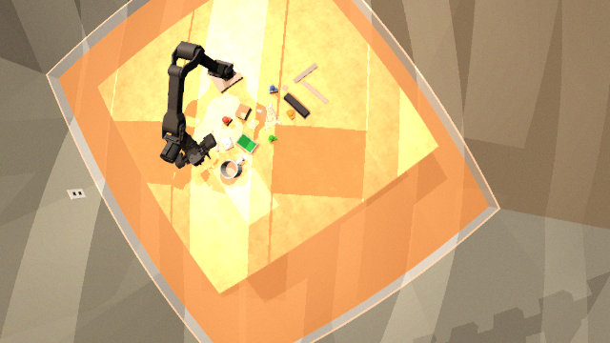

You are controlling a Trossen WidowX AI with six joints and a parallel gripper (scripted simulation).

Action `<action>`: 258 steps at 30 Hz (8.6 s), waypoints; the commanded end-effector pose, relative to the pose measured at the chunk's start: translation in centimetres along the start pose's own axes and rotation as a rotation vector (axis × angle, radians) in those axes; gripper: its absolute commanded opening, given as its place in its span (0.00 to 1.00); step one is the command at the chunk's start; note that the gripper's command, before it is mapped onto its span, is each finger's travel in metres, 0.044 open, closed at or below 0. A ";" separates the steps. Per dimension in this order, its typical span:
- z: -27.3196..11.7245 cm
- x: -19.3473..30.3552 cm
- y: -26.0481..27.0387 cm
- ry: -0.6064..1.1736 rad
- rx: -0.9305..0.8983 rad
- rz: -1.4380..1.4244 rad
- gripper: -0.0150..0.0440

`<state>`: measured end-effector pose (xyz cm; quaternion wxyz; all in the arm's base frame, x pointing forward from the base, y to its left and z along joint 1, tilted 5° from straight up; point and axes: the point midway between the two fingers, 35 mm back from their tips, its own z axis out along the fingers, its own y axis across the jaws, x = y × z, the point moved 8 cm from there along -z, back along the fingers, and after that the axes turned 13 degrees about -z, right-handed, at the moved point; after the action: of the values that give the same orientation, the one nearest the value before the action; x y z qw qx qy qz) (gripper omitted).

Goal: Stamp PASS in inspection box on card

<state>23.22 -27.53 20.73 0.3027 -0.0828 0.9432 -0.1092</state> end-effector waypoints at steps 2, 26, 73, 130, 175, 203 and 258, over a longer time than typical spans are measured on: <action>2.3 -5.5 4.3 0.110 -0.119 0.036 0.62; 3.0 -17.5 24.6 0.493 -0.226 -0.017 0.62; 9.2 -14.1 26.1 0.493 -0.226 -0.017 0.62; 7.7 -15.1 25.7 0.490 -0.228 -0.015 0.25; 5.9 -16.1 25.3 0.491 -0.228 -0.015 0.25; 4.7 -16.7 25.0 0.491 -0.227 -0.016 0.25; 2.2 -12.8 17.4 0.496 -0.223 -0.018 0.25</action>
<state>34.23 -6.95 21.37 0.0446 -0.0925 0.9944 -0.0241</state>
